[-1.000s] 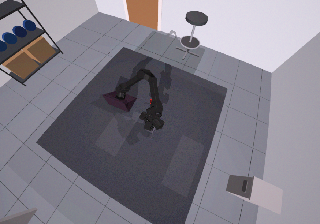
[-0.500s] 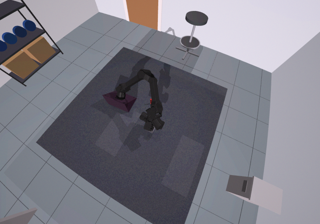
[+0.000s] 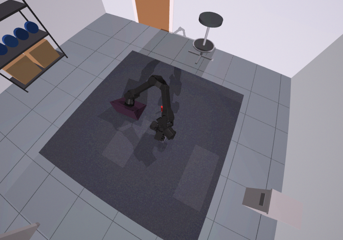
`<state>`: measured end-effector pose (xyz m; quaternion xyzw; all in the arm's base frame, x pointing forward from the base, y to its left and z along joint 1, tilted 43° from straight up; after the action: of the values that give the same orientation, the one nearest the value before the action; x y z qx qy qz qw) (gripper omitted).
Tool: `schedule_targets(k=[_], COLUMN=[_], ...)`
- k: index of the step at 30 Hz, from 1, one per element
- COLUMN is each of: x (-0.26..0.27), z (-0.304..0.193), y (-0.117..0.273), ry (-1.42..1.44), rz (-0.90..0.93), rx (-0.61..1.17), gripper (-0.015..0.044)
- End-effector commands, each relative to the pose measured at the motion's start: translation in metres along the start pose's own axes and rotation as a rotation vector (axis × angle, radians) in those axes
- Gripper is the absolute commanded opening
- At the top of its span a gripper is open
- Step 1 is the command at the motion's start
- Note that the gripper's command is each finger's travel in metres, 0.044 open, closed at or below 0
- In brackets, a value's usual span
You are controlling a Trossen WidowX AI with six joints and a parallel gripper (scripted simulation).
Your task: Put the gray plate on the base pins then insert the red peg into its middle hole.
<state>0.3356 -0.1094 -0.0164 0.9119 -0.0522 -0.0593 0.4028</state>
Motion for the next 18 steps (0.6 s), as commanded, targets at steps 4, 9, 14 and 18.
schedule_targets(k=[4, 9, 14, 18], x=[-0.0012, -0.0004, -0.0004, -0.0004], z=[-0.0001, -0.0002, -0.0002, -0.0002], y=[-0.0129, -0.0128, -0.0128, -0.0128], ry=[-0.008, 0.000, 0.000, 0.000], rz=[-0.001, -0.002, -0.002, -0.002], rx=[0.006, 0.001, 0.001, 0.001], gripper=[0.0000, 0.0000, 0.0000, 0.0079])
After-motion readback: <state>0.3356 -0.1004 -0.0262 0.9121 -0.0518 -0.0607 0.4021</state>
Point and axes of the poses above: the point midway between the two fingers, 35 mm back from their tips, its own y axis back along the fingers, its own x axis across the jaws, z = x × y, the point moved 8 cm from there along y, back along the fingers, and after that the axes turned 4 degrees about -y, right-handed, at the moved point
